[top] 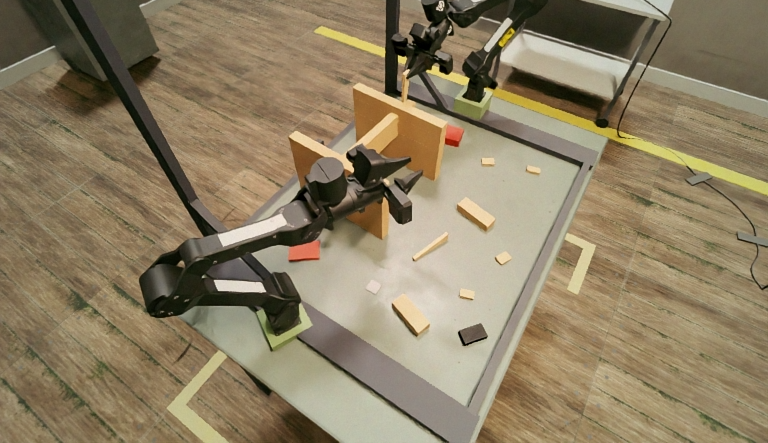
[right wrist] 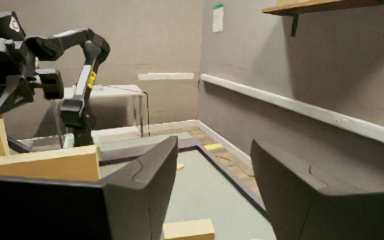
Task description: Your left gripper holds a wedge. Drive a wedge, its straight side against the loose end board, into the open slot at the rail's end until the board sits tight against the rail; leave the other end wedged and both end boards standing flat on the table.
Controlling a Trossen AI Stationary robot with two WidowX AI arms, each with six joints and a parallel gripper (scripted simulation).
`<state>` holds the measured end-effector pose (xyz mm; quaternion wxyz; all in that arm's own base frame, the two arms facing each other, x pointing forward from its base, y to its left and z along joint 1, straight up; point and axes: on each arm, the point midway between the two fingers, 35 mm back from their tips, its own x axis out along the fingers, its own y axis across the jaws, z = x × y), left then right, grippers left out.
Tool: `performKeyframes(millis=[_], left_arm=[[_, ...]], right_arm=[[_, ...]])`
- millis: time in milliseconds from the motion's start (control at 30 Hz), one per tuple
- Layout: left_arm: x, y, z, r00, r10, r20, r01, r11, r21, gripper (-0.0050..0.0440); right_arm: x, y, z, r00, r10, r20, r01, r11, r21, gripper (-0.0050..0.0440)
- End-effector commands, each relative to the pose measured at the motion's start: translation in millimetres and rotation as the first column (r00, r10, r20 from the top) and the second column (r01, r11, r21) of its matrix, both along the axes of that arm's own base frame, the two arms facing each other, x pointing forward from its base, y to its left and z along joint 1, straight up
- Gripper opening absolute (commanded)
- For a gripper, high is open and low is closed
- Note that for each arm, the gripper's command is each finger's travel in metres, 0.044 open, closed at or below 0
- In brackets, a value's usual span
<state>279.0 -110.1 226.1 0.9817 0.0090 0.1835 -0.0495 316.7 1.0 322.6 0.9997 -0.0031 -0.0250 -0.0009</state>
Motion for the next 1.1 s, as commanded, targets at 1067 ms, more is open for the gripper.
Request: performKeyframes(millis=[1067], left_arm=[[0, -1, -26, 1.0, -0.004, -0.003, 0.004, 1.0, -0.002, 0.001]], right_arm=[[0, 0, 3, 1.0, 0.0, 0.007, 0.0, 1.0, -0.004, 0.0194]])
